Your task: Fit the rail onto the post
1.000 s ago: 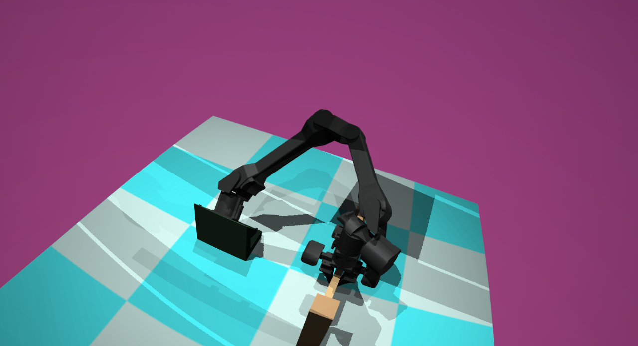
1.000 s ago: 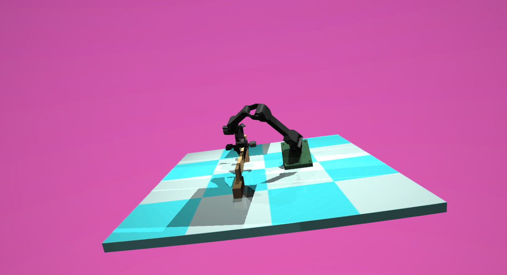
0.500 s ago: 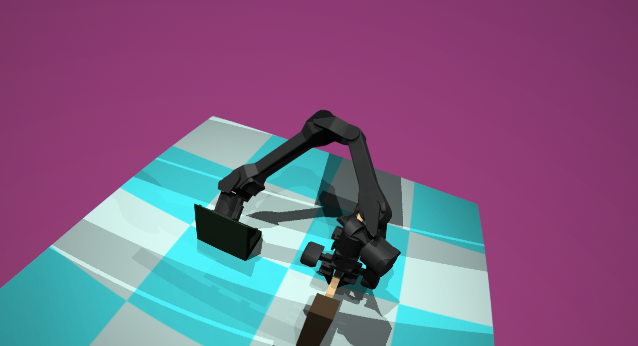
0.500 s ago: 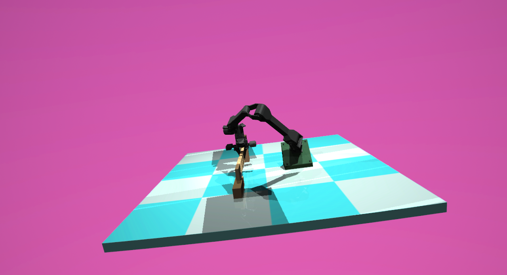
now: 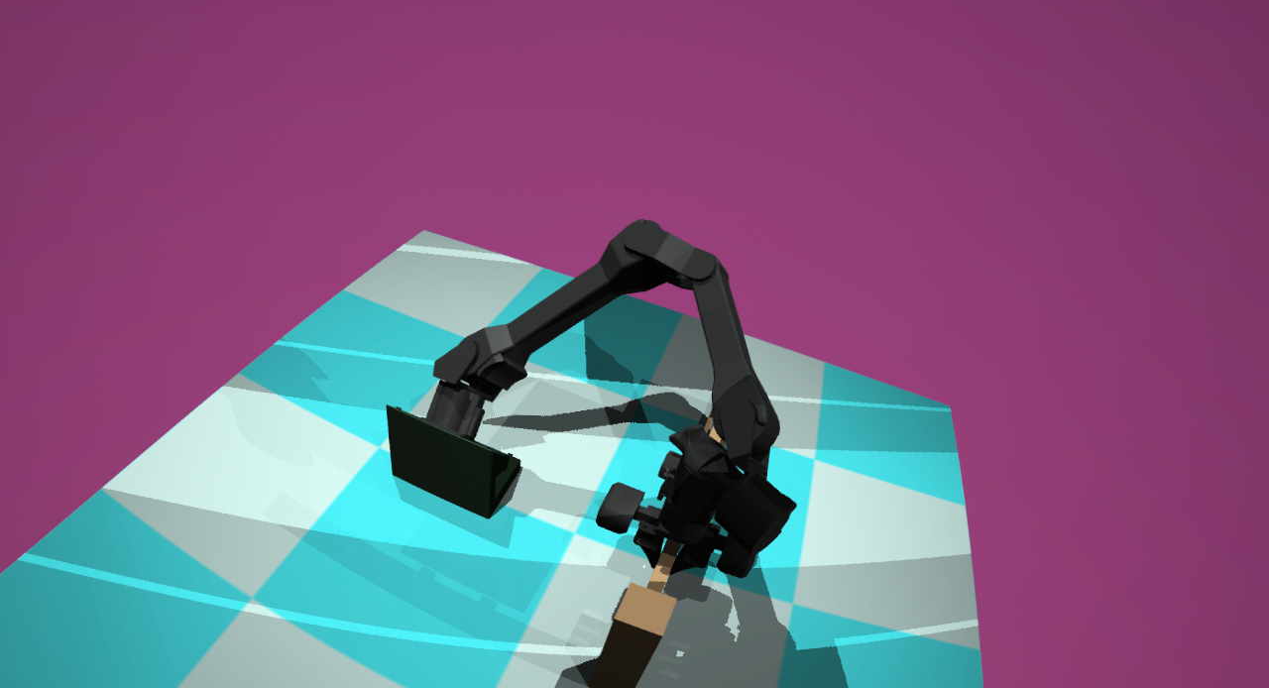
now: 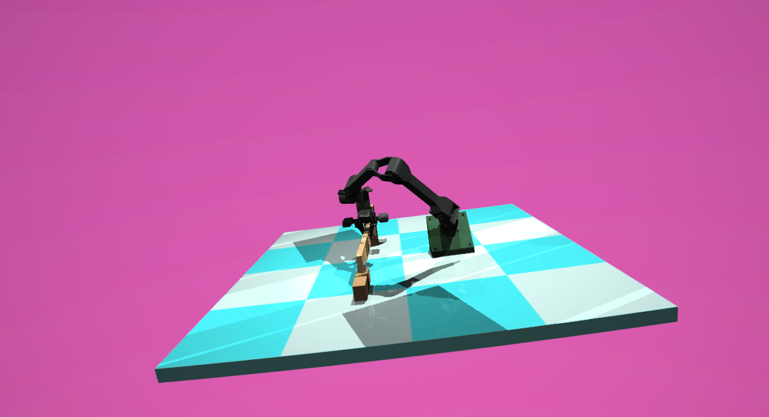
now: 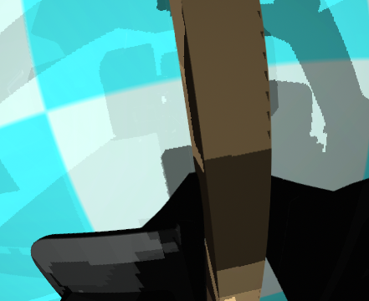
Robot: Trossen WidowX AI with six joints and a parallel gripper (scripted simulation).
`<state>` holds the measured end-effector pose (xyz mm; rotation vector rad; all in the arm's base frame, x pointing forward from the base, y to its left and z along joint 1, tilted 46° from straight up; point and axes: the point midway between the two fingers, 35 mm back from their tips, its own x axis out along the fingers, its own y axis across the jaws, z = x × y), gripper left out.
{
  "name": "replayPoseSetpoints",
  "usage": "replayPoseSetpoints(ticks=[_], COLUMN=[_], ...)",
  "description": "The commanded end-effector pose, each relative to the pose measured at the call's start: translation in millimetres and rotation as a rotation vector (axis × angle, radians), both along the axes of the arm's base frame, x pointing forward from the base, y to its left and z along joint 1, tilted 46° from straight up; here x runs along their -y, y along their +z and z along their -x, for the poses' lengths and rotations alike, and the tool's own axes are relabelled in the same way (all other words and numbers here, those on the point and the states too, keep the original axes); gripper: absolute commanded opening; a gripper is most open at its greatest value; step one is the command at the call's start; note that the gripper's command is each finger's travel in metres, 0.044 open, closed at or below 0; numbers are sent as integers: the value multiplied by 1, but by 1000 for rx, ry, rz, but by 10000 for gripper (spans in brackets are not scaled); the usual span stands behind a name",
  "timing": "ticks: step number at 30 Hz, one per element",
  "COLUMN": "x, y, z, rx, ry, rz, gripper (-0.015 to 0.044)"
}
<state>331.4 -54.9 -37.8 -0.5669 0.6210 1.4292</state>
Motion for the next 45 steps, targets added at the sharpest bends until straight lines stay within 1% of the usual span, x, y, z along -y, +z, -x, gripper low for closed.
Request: replayPoseSetpoints(ticks=[1, 45], x=[5, 14], y=[0, -11], z=[-1, 0], rx=[6, 7], ry=[-7, -7], rz=[3, 4], gripper=[0, 0])
